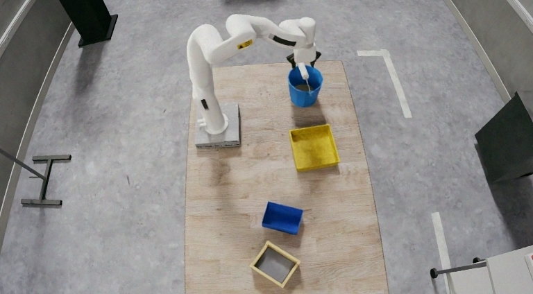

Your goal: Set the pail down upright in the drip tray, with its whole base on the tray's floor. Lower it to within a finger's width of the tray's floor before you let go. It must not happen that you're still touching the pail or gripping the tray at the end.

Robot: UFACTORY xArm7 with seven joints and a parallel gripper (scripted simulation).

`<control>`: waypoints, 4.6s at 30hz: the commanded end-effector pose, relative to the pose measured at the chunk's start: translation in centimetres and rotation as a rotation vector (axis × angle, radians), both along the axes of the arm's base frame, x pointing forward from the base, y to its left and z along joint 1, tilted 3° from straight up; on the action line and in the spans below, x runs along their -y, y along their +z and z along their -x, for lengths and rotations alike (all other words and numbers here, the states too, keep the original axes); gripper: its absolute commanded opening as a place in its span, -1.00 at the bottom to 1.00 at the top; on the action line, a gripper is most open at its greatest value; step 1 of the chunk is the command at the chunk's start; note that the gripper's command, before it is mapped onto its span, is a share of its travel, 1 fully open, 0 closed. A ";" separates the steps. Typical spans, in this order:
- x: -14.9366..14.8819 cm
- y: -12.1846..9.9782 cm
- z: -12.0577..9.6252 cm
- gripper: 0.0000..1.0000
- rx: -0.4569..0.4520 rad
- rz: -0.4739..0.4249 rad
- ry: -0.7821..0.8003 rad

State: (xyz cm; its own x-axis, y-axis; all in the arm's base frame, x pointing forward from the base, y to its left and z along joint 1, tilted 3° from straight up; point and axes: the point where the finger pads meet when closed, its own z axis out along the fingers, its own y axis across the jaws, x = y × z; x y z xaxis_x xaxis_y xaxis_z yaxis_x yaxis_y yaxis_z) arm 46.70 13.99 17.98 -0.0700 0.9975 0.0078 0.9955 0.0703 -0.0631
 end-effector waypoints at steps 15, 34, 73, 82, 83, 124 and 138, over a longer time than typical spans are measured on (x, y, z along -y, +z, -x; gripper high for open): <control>-0.1 -2.5 0.0 1.00 0.006 -0.001 0.000; -0.1 -2.8 0.0 1.00 0.006 -0.001 0.000; -0.1 -2.8 0.0 -1.00 0.006 -0.001 0.000; -0.1 -2.8 0.0 -1.00 0.006 -0.001 0.000; -0.1 -2.7 0.0 -1.00 0.006 -0.001 0.000; 0.0 2.1 -0.3 -1.00 0.006 -0.001 0.000; 0.0 4.1 -0.4 -1.00 0.006 -0.001 0.000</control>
